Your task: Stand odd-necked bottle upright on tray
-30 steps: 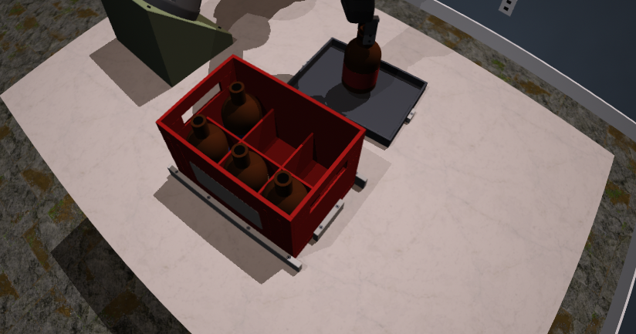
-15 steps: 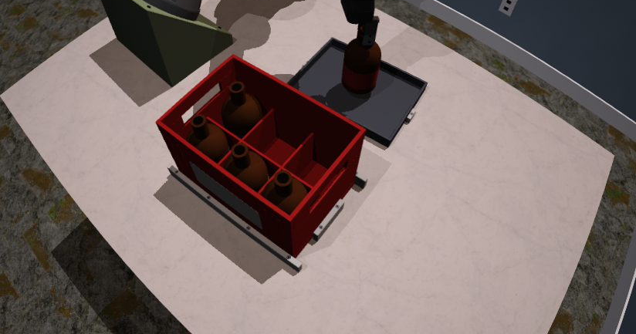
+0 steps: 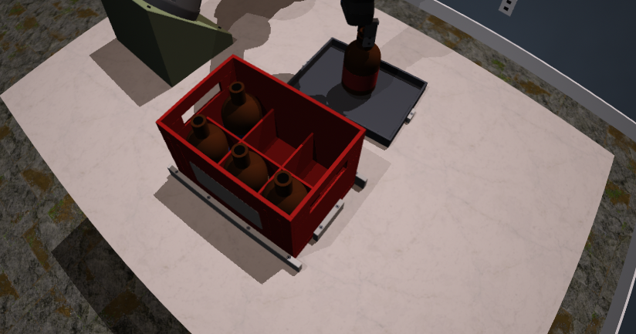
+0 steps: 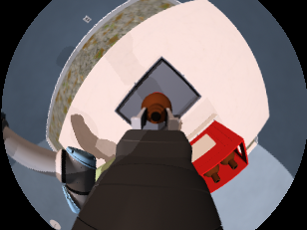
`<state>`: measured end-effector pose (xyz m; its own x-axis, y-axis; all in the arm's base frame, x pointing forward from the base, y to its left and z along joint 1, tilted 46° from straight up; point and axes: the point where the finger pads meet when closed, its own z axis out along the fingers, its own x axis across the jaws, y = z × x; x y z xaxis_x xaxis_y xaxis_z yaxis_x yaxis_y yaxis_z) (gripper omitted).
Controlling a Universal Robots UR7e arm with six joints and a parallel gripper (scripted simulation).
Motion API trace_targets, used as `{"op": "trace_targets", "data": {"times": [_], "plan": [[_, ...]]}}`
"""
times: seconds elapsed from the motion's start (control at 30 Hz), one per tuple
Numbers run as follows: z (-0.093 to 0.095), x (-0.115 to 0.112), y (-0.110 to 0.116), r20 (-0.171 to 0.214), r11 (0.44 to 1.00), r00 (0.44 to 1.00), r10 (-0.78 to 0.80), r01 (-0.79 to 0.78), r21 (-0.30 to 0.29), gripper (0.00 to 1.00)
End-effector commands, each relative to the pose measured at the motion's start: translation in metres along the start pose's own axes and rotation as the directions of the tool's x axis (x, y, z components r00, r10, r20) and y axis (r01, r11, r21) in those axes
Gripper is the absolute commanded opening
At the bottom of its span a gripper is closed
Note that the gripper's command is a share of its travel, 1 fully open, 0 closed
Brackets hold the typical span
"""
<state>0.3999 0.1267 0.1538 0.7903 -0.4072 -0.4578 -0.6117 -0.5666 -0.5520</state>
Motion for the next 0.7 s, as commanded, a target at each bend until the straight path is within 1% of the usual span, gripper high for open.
{"op": "trace_targets", "data": {"times": [0.0, 0.67], "plan": [[0.0017, 0.0003, -0.0001, -0.001, 1.000, 1.000, 0.000, 0.000, 0.000, 0.00], [0.0097, 0.0003, -0.0002, -0.001, 1.000, 1.000, 0.000, 0.000, 0.000, 0.00]]}}
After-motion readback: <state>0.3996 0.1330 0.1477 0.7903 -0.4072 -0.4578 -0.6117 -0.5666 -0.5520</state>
